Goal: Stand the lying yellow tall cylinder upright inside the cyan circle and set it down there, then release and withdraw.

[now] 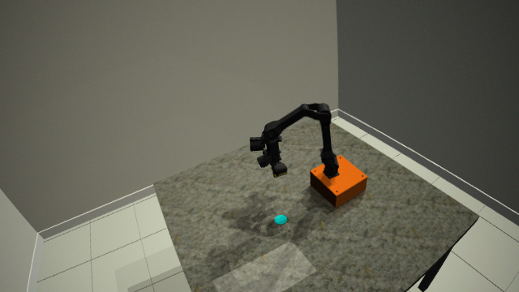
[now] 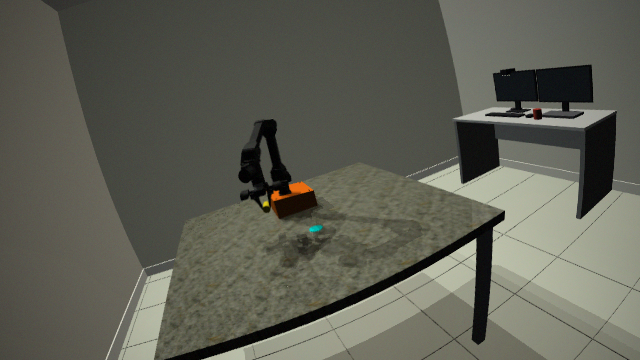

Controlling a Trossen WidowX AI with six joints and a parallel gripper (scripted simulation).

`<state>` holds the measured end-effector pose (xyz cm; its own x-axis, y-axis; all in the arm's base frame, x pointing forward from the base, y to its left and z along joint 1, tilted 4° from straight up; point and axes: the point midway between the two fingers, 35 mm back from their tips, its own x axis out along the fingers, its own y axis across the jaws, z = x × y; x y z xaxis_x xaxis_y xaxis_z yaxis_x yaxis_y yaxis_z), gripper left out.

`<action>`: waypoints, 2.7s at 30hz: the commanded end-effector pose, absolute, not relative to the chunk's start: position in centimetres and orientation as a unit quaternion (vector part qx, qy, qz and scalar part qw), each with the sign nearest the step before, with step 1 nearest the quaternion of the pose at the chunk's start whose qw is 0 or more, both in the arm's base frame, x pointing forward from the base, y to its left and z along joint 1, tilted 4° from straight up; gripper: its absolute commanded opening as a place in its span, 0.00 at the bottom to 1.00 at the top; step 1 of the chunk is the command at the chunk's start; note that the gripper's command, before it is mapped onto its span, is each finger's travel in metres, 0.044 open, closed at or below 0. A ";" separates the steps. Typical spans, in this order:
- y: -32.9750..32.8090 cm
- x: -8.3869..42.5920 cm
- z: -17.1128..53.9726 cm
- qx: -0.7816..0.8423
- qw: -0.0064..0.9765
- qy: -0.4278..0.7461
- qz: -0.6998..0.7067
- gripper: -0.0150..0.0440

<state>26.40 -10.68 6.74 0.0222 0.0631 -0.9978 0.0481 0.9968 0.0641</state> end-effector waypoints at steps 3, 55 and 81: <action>-9.5 27.5 7.2 0.009 0.717 0.697 0.034 0.43; 5.7 32.8 9.7 -0.266 0.667 0.624 0.307 0.43; 7.7 34.9 8.0 -0.253 0.703 0.577 0.330 0.43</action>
<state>34.77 7.67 8.32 0.1089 0.1572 -0.9816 -0.7643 0.6446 0.0184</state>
